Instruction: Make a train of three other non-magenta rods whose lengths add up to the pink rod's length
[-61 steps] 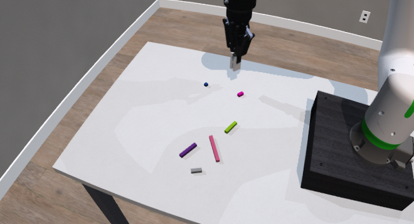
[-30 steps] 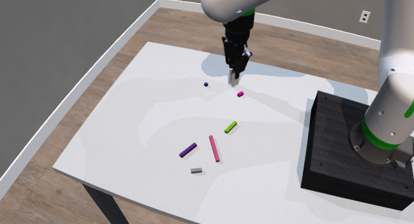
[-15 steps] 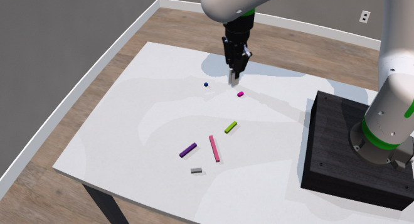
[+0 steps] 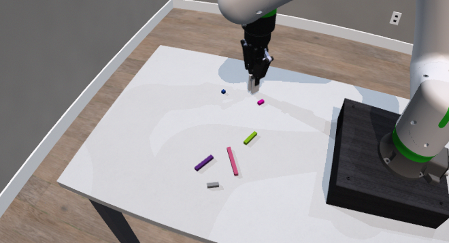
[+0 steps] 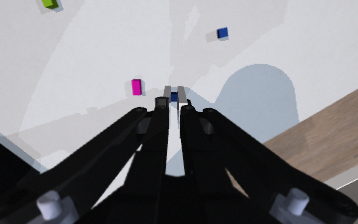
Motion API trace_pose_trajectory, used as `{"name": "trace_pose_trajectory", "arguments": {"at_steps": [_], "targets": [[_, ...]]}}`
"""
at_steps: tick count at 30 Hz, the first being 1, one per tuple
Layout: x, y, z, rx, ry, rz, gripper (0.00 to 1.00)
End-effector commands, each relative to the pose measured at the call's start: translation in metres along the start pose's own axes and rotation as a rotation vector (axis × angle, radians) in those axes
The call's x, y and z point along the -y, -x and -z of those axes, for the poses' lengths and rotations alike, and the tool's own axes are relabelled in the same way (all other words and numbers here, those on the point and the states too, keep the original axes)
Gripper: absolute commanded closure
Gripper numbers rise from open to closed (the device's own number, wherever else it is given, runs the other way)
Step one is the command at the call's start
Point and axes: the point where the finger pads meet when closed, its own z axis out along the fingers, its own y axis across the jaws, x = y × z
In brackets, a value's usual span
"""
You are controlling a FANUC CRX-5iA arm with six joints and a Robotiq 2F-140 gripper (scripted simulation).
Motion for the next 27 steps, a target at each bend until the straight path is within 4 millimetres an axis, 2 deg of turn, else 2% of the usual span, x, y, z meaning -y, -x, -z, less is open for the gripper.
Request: {"name": "trace_pose_trajectory", "arguments": {"at_steps": [1, 27], "targets": [[0.0, 0.0, 0.0, 0.0, 0.0, 0.0, 0.97], [0.0, 0.0, -0.012, 0.0, 0.0, 0.0, 0.97]]}}
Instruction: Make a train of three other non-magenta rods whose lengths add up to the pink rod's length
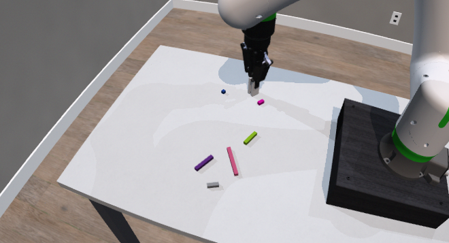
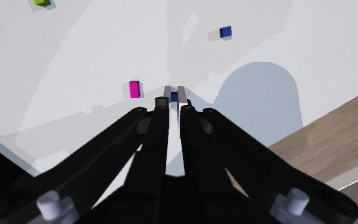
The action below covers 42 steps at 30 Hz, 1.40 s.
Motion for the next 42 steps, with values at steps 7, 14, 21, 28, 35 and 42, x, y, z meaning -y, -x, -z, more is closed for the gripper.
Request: {"name": "trace_pose_trajectory", "arguments": {"at_steps": [7, 14, 21, 28, 35, 42], "targets": [[-0.0002, 0.0, 0.0002, 0.0, 0.0, 0.0, 0.97], [-0.0002, 0.0, 0.0002, 0.0, 0.0, 0.0, 0.97], [-0.0002, 0.0, 0.0002, 0.0, 0.0, 0.0, 0.97], [-0.0002, 0.0, 0.0002, 0.0, 0.0, 0.0, 0.97], [-0.0002, 0.0, 0.0002, 0.0, 0.0, 0.0, 0.95], [-0.0002, 0.0, 0.0002, 0.0, 0.0, 0.0, 0.9]]}}
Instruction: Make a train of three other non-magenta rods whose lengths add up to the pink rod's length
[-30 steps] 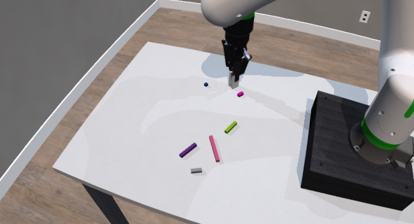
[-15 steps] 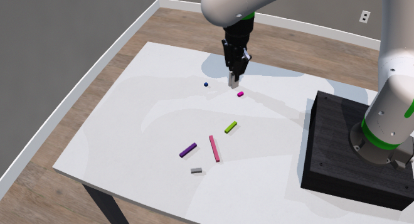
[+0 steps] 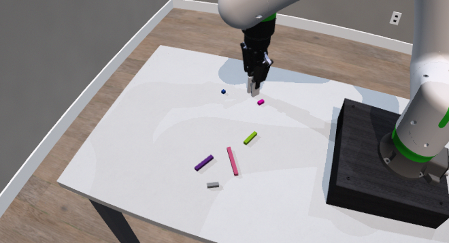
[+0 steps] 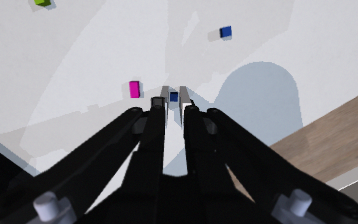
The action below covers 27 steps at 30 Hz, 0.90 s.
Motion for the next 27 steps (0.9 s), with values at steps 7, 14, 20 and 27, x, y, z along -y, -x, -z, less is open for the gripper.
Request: {"name": "trace_pose_trajectory", "arguments": {"at_steps": [7, 14, 20, 27], "targets": [[0.0, 0.0, 0.0, 0.0, 0.0, 0.0, 0.85], [0.0, 0.0, 0.0, 0.0, 0.0, 0.0, 0.85], [0.0, 0.0, 0.003, 0.0, 0.0, 0.0, 0.85], [0.0, 0.0, 0.024, 0.0, 0.0, 0.0, 0.85]]}}
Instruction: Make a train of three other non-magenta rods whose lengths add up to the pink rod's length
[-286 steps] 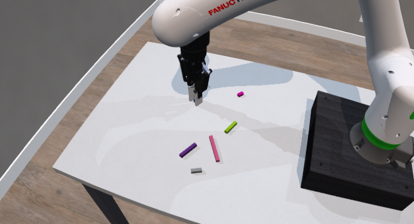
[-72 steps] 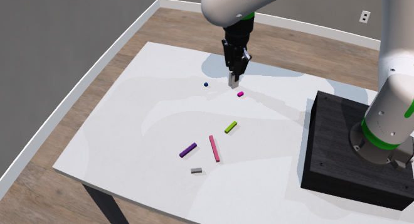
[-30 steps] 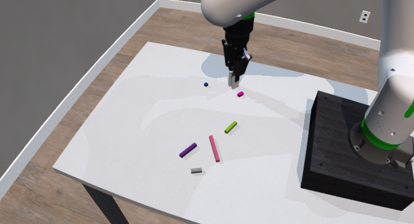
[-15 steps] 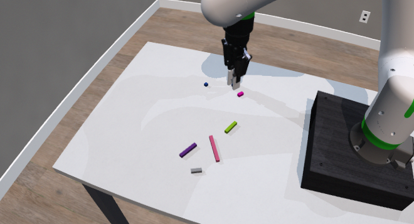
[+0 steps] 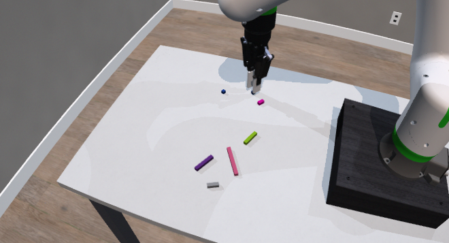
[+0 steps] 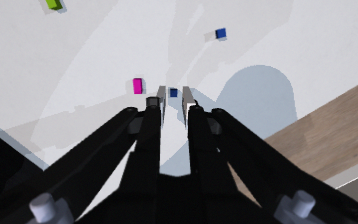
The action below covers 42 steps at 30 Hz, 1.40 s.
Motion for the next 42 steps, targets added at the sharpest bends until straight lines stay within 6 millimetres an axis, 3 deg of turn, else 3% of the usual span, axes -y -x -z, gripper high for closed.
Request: {"name": "trace_pose_trajectory", "arguments": {"at_steps": [1, 12, 22, 23, 42], "targets": [[0.0, 0.0, 0.005, 0.0, 0.0, 0.0, 0.85], [0.0, 0.0, 0.061, 0.0, 0.0, 0.0, 0.85], [0.0, 0.0, 0.072, 0.0, 0.0, 0.0, 0.85], [0.0, 0.0, 0.072, 0.0, 0.0, 0.0, 0.0], [0.0, 0.0, 0.072, 0.0, 0.0, 0.0, 0.0]]}}
